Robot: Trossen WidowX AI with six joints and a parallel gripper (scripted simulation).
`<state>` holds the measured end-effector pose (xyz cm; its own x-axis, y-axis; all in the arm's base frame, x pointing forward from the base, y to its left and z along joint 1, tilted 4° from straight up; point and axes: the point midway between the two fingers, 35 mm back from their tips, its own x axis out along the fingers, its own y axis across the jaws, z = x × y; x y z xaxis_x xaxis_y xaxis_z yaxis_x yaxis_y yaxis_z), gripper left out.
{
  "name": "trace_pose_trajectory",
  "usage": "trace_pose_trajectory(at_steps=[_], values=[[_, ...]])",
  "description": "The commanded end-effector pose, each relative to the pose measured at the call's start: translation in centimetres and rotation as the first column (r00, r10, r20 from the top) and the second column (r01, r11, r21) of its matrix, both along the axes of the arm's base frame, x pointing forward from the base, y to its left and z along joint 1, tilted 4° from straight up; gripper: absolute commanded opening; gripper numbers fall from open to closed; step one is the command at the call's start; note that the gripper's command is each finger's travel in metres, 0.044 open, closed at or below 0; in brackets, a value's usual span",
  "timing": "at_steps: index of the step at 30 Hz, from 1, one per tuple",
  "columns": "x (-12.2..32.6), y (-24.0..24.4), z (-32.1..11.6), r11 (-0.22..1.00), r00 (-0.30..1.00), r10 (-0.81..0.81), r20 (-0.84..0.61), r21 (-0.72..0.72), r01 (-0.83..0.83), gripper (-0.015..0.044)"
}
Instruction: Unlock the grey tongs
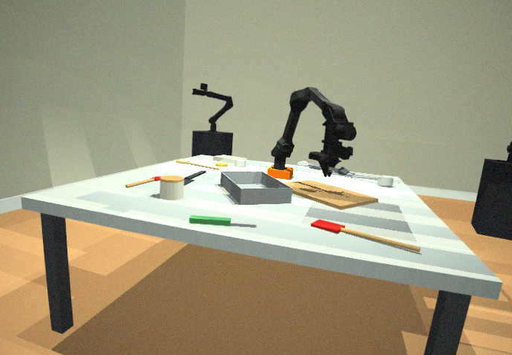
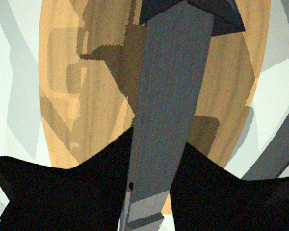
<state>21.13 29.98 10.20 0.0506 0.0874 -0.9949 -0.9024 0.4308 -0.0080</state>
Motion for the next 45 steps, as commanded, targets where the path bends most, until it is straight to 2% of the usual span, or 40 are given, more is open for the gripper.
trace_pose_trajectory(at_steps=[1, 21, 43, 45], values=[[0.0, 0.0, -0.8, 1.0, 1.0, 0.002, 0.003, -0.004, -0.002, -0.015], [-0.1, -0.2, -3.1, 1.0, 1.0, 0.002, 0.003, -0.004, -0.002, -0.015], [-0.1, -0.1, -3.0, 1.0, 1.0, 0.0, -0.002, -0.002, 0.0, 0.0427], [-0.1, -0.1, -3.0, 1.0, 1.0, 0.0, -0.002, -0.002, 0.0, 0.044]])
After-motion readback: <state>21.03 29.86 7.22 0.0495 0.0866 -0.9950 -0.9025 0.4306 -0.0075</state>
